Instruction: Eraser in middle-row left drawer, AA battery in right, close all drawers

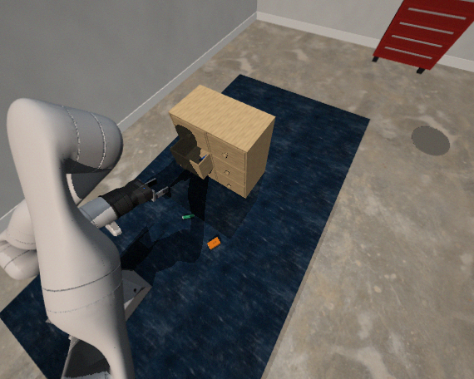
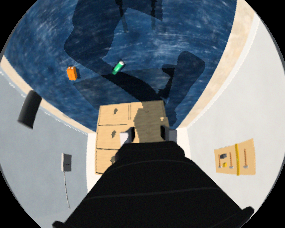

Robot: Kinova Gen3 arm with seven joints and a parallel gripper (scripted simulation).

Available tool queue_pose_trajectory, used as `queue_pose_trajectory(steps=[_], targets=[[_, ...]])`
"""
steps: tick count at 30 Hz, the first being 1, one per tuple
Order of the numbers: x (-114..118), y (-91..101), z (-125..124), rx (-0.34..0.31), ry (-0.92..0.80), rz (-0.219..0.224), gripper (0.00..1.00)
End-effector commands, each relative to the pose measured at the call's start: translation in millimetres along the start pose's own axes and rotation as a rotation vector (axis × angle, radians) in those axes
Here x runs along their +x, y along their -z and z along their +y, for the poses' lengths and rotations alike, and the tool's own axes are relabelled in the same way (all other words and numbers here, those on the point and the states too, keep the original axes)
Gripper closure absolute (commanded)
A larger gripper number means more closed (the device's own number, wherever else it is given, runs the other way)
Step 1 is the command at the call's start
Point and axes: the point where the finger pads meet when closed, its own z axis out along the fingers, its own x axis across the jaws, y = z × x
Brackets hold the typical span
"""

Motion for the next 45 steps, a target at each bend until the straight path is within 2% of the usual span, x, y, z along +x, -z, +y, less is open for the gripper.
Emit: queue_pose_trajectory(steps=[1, 9, 20, 21, 45], targets=[[3.0, 0.1, -9.1, -0.023, 0.026, 0.007, 0.00], [1.5, -5.7, -9.8, -0.077, 0.024, 0.008, 0.00], [1.0, -7.0, -9.5, -0.089, 0.022, 0.008, 0.00], [1.0, -7.0, -9.5, -0.089, 0.022, 0.008, 1.00], [1.0, -8.1, -9.4, -0.089, 0.023, 0.008, 1.00]])
